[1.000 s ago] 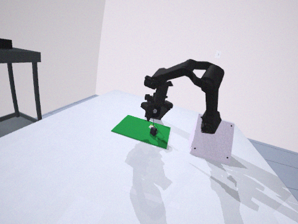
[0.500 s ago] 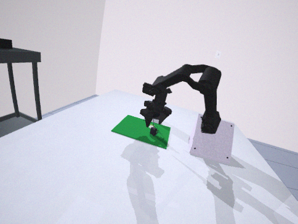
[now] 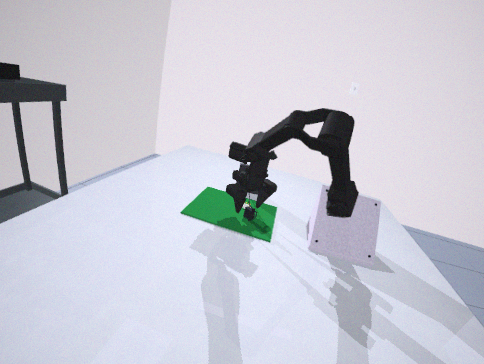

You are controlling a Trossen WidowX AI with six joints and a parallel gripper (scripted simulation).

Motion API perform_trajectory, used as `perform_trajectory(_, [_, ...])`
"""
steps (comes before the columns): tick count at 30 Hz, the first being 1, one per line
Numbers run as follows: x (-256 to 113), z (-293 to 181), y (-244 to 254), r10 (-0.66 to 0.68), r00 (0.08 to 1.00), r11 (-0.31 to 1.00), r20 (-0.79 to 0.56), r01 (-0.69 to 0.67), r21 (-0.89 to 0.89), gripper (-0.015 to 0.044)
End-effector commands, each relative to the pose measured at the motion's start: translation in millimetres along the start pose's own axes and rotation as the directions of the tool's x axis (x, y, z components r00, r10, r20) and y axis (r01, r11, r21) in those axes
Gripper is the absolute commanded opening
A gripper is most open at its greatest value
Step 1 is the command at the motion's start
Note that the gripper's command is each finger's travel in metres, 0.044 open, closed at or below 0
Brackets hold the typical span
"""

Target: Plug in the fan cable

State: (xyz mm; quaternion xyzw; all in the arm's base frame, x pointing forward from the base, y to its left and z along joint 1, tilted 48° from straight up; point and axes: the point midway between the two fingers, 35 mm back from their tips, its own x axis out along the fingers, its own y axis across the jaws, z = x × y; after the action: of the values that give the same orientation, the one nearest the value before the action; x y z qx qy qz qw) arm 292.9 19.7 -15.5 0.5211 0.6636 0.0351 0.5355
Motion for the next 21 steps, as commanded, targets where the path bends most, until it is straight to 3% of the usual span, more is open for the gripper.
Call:
perform_trajectory(1, [7,-2,-1,0.001,1.0,1.0,-0.007,-0.001,0.01,0.044])
perform_trajectory(11, [18,-3,-1,0.002,1.0,1.0,-0.009,-0.002,0.01,0.044])
perform_trajectory(19, [16,-2,0,0.001,1.0,1.0,-0.004,-0.001,0.001,0.023])
perform_trajectory(21, [16,-2,0,0.001,1.0,1.0,-0.004,-0.001,0.001,0.0217])
